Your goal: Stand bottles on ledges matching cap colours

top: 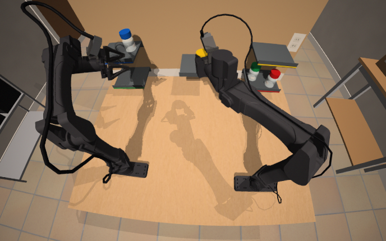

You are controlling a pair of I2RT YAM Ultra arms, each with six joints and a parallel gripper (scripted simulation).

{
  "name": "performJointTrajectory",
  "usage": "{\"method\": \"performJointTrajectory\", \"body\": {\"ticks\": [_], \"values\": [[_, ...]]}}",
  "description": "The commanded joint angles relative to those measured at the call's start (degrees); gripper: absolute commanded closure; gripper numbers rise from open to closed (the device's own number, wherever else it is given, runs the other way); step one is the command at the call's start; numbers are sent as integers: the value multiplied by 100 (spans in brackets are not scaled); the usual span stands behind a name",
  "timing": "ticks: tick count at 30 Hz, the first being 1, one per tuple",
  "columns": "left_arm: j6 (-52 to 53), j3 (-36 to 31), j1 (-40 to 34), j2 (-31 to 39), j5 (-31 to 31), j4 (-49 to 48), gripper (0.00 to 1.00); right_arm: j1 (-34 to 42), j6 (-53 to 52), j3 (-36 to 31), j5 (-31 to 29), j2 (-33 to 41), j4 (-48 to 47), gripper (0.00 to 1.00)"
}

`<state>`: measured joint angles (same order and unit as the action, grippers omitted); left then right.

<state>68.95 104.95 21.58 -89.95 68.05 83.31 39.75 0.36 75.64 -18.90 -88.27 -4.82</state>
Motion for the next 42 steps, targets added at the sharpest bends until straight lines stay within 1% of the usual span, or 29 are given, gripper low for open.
{"method": "performJointTrajectory", "body": {"ticks": [1,5,8,10,11,18,23,25,27,28,32,36,37,42], "values": [[33,164,11,-15,145,87,13,-702,102,29,1076,784,130,50],[33,164,11,-15,145,87,13,-1615,105,-191,2152,1137,346,50],[33,164,11,-15,145,87,13,-2399,126,-196,2947,1278,412,50],[33,164,11,-15,145,87,13,-2399,126,-196,2947,1278,412,50],[33,164,11,-15,145,87,13,-2852,141,-111,3363,1217,430,50],[33,164,11,-15,145,87,13,-4768,296,136,4963,934,440,50],[33,164,11,-15,145,87,13,-6163,385,553,5896,465,522,50],[33,164,11,-15,145,87,13,-6472,419,767,6143,252,555,50],[33,164,11,-15,145,87,13,-6472,419,767,6143,252,555,50],[33,164,11,-15,145,87,13,-6621,444,938,6302,104,611,50],[33,164,11,-15,145,87,13,-6846,485,1172,6447,-100,608,50],[33,164,11,-15,145,87,13,-6910,426,1277,6363,-180,549,50],[33,164,11,-15,145,87,13,-6902,372,1276,6280,-164,525,50],[33,164,11,-15,145,87,13,-6681,151,906,5166,141,284,50]]}}
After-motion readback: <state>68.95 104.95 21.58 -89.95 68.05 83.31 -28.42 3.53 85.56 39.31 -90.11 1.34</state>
